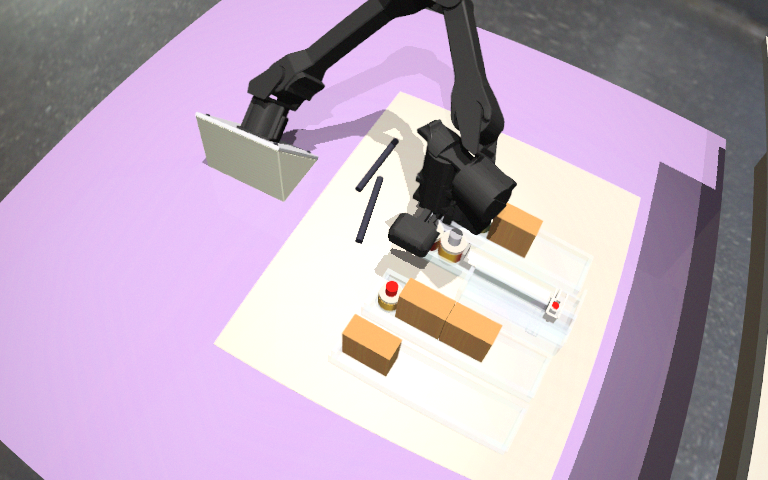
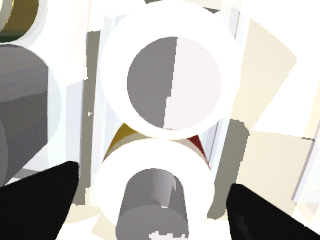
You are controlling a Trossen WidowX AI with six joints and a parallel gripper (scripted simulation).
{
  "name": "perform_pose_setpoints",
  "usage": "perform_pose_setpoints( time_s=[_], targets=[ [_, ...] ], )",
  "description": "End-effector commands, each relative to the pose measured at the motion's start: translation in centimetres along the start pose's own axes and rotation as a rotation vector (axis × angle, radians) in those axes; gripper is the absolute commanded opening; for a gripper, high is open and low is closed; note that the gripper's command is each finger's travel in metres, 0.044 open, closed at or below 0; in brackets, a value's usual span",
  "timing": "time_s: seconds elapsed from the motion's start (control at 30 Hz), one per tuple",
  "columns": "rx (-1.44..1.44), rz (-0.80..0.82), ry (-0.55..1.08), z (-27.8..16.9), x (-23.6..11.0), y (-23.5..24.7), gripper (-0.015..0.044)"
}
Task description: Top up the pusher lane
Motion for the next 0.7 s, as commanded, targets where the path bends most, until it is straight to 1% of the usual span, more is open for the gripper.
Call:
perform_pose_setpoints(
  time_s=[0.0, 0.23, 0.67],
  targets=[
    [-0.009, -0.006, -0.004, 0.2, -1.1, 0.0, 0.0304],
    [-0.009, -0.006, -0.004, -0.4, -1.4, 0.0, 0.0304],
    [-0.007, -0.007, -0.003, -4.8, -1.6, -0.1, 0.0304]
  ],
)
Point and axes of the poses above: the point midway between the two fingers, 35 mm back from their tips, its own x axis out along the fingers, its own y axis across the jaws, z = x × y, the point moved 5 cm from there along -x, back along the fingers
